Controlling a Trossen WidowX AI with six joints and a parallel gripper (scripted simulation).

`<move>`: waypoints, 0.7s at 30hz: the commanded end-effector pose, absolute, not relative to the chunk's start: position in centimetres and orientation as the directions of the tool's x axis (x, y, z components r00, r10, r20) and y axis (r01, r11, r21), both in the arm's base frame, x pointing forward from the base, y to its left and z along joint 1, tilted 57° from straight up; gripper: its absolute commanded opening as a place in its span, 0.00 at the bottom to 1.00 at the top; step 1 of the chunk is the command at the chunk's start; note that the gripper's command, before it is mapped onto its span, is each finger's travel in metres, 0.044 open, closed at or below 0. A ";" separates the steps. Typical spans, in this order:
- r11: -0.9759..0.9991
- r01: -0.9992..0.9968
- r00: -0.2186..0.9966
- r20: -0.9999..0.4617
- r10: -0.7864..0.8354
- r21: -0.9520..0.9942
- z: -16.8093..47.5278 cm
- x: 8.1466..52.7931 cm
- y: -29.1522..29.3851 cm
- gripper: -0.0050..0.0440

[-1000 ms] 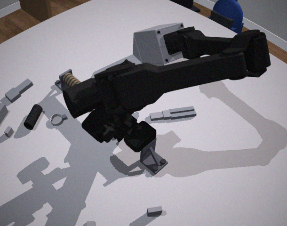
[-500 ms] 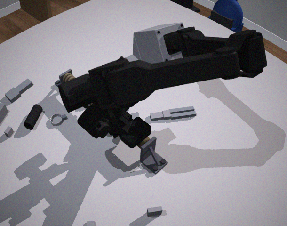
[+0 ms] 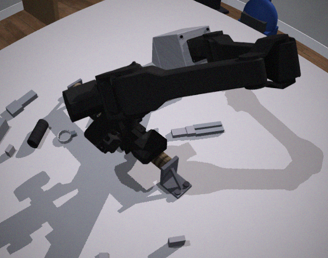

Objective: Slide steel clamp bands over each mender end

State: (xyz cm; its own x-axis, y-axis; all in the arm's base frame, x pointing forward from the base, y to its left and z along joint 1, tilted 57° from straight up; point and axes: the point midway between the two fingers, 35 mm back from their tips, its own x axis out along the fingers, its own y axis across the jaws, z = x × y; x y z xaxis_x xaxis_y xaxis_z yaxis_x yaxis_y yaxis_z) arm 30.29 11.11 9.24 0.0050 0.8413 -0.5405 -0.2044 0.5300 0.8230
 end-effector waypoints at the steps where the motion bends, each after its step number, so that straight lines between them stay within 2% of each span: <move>1: 0.531 -0.200 0.006 -0.540 0.841 0.824 8.7 30.4 10.8 0.10; 21: 0.531 -0.200 0.006 -0.540 0.841 0.824 7.2 30.8 9.8 0.10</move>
State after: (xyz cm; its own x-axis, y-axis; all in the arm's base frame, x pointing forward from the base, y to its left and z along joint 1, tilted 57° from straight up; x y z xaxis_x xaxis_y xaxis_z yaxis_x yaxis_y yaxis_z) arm 30.69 10.02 7.54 0.0052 0.8432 -0.5376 -0.2021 0.5274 0.8253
